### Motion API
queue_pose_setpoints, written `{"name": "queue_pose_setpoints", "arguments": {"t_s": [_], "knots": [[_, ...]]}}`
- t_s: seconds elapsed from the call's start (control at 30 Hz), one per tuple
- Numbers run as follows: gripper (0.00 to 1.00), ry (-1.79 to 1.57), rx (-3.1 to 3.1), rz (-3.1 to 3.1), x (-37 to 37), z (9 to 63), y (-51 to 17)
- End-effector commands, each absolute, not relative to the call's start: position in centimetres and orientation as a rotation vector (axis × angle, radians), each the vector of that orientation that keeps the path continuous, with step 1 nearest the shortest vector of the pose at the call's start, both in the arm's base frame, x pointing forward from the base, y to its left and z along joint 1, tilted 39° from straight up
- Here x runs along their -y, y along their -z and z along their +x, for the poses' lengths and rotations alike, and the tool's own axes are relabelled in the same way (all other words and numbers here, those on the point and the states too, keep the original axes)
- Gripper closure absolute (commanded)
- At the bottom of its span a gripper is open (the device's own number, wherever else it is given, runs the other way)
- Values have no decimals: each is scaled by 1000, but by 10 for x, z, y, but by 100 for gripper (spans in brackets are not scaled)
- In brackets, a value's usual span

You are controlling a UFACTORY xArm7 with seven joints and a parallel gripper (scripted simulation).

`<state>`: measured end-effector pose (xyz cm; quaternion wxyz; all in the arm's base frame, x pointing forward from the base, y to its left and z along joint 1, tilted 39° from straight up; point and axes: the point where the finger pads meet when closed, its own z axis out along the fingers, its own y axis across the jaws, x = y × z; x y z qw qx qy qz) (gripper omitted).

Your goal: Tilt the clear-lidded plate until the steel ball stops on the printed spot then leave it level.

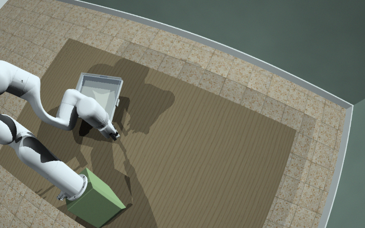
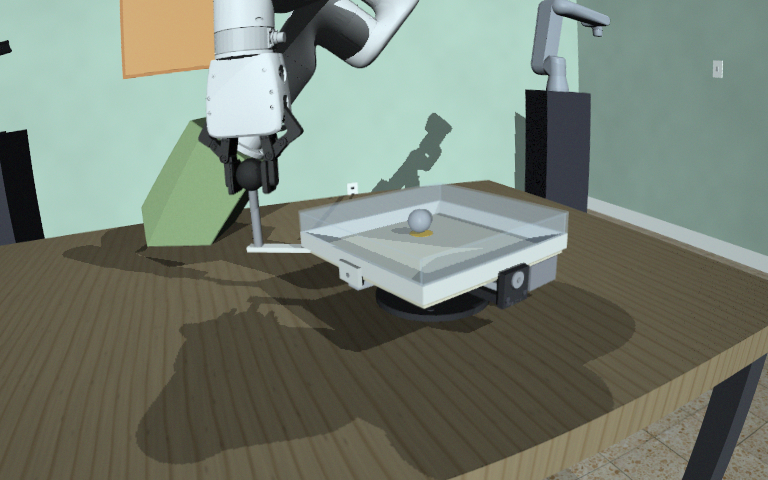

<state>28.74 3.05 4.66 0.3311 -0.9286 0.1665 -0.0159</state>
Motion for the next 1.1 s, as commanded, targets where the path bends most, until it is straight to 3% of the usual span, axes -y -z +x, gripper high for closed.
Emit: {"name": "queue_pose_setpoints", "arguments": {"t_s": [0.0, 1.07], "knots": [[100, 43, -437, -2428, -30, 289, -45], [100, 43, -437, -2428, -29, 288, -48]]}}
